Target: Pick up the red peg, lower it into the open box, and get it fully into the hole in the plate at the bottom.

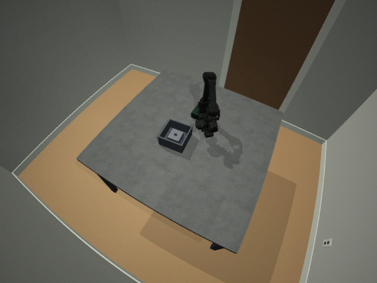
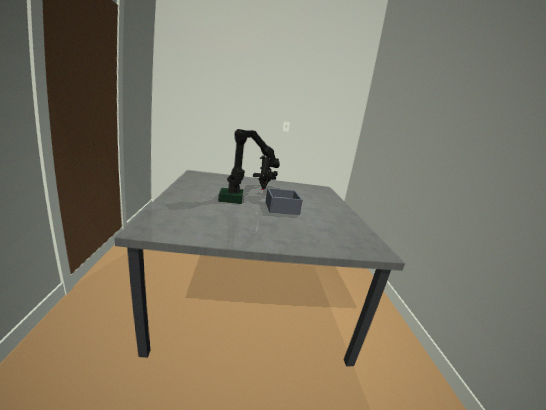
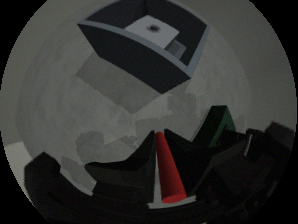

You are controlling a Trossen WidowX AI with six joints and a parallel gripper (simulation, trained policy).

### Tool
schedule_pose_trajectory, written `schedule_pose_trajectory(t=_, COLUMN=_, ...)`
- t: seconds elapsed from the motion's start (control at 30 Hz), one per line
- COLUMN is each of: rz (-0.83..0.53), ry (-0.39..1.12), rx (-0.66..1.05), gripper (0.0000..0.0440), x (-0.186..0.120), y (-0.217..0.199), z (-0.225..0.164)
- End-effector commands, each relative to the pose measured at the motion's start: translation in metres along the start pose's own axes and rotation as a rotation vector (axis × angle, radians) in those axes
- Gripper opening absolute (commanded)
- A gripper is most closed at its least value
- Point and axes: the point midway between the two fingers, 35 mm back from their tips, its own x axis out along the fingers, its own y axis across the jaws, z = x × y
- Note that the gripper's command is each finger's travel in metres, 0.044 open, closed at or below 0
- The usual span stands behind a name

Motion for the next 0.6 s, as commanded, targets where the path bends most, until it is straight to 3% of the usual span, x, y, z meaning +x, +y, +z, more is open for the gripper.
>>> schedule_pose_trajectory(t=0.0, rz=0.023, ry=-0.031, rx=0.026, gripper=0.0000, x=-0.019, y=0.002, z=0.016)
schedule_pose_trajectory(t=0.2, rz=0.035, ry=-0.067, rx=0.095, gripper=0.0000, x=-0.039, y=-0.001, z=0.040)
schedule_pose_trajectory(t=0.57, rz=0.041, ry=-0.111, rx=0.237, gripper=0.0000, x=-0.047, y=-0.010, z=0.092)
